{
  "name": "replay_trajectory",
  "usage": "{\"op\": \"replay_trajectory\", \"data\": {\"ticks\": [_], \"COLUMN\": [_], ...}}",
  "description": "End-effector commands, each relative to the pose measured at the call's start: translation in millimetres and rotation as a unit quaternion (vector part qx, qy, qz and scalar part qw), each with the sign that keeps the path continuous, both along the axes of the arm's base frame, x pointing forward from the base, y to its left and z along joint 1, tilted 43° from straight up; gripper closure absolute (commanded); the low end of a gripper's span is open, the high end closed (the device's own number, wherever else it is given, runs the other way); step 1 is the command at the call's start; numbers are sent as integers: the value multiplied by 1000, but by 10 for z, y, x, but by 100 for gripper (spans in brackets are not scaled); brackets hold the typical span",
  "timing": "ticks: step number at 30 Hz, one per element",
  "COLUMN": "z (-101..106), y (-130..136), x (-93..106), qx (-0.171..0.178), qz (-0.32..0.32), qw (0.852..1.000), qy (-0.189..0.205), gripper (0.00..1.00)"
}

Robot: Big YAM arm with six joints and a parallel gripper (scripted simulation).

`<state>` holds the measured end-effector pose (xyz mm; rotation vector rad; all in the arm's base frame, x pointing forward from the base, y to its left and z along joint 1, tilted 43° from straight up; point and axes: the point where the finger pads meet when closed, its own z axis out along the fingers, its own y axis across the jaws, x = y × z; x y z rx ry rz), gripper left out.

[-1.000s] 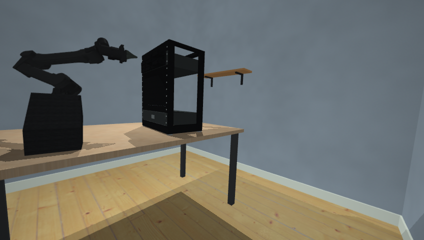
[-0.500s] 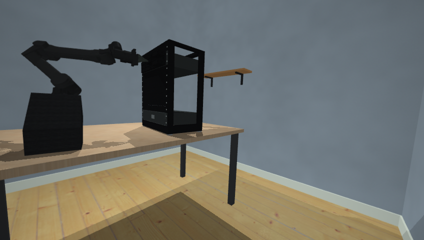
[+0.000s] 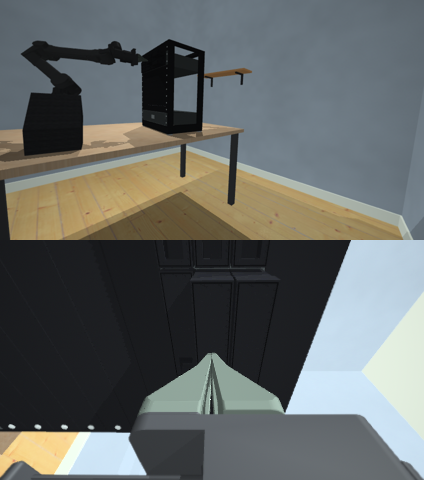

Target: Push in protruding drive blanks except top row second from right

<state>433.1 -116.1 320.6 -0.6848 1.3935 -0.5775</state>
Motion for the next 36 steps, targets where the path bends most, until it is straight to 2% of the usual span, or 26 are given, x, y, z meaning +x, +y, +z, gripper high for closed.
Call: {"op": "replay_trajectory", "data": {"ticks": [1,3,11,26,36], "z": [210,317,326,318,280], "y": [-58,-1,18,22,59], "x": [48,135,320,353,530], "qx": [-15,-19,-19,-18,-14], "qz": [-5,3,3,3,4], "qw": [1000,999,999,999,1000], "qy": [-22,-31,-31,-29,-24], "gripper": [100,100,100,100,100]}}
